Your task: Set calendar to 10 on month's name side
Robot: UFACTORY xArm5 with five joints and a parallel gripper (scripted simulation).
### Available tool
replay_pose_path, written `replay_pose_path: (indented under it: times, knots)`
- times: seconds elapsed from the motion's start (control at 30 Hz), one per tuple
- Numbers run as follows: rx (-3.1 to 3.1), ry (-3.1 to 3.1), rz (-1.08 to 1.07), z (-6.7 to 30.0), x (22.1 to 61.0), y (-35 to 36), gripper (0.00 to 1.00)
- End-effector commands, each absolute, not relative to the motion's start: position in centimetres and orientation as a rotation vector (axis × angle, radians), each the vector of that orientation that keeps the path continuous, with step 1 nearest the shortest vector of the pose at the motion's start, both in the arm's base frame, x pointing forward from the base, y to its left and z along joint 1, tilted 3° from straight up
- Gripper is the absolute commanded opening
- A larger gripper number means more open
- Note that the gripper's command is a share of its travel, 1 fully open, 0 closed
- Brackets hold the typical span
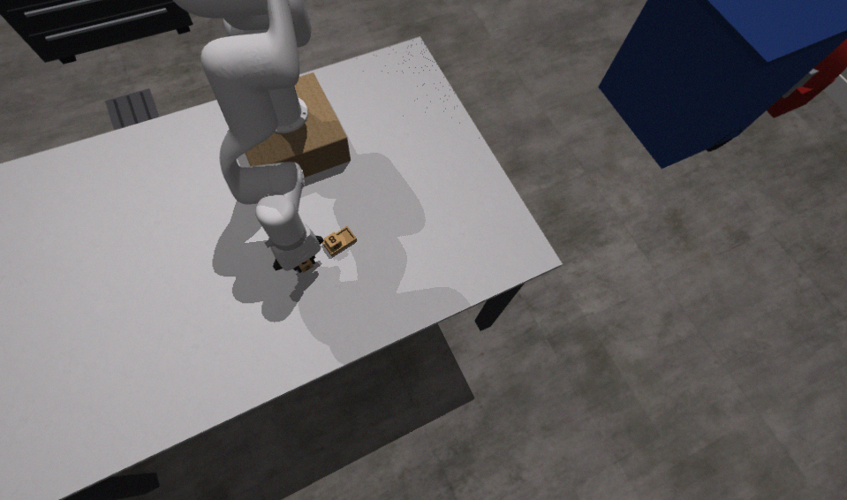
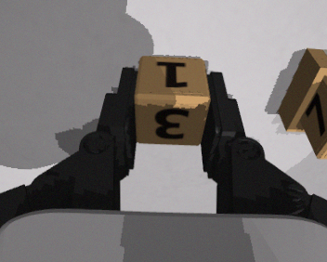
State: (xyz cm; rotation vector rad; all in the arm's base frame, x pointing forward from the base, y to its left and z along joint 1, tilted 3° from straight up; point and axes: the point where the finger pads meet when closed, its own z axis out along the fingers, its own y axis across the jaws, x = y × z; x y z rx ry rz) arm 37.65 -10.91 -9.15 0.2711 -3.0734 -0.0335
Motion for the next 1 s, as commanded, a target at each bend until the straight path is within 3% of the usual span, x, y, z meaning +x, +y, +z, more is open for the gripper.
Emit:
replay_pose_path:
  times: [0.0,0.63,0.97]
  knots:
    - [0.271,-3.076,-0.032,-9.07,37.79,-10.94,0.29]
    - [0.271,-3.076,-0.032,-9.07,37.79,-10.94,0.29]
    - [0.271,-3.076,-0.032,-9.07,37.79,-10.94,0.45]
